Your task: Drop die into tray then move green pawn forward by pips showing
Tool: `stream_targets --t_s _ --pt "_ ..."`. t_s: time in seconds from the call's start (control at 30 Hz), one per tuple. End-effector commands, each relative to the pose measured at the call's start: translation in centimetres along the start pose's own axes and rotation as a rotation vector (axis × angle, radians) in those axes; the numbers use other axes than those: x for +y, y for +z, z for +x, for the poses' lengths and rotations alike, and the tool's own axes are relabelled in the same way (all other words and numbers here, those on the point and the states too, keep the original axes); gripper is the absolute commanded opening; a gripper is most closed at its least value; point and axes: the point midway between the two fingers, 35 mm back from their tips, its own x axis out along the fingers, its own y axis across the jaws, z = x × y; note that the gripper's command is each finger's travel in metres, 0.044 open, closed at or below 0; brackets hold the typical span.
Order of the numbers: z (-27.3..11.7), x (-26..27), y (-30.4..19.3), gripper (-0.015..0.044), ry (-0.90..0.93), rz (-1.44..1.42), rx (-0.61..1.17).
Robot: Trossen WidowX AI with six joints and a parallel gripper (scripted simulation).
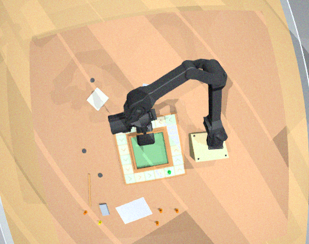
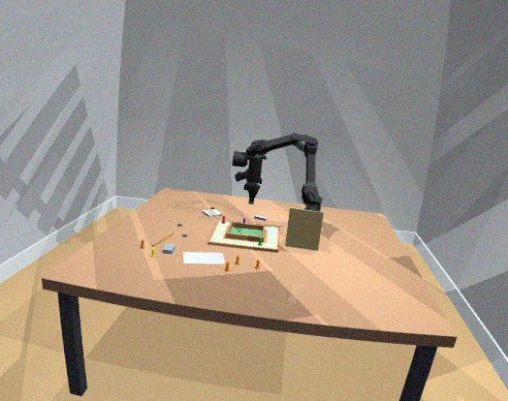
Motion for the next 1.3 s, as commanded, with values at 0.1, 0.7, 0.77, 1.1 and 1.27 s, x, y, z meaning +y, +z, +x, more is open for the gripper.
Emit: stream_targets --t_s 0.1,0.7,0.77,1.1,1.27 --pt "0.6 2.6 0.5 0.0 0.007 -0.27 0.002" --pt "1.8 8.1 0.8 0.0 0.007 -0.891 0.0" --pt "1.9 8.7 0.7 0.0 0.007 -0.959 0.0" --pt "2.6 11.6 0.3 0.0 0.004 -1.304 0.004" --pt "3.0 13.0 0.0 0.0 0.002 -1.475 0.007"
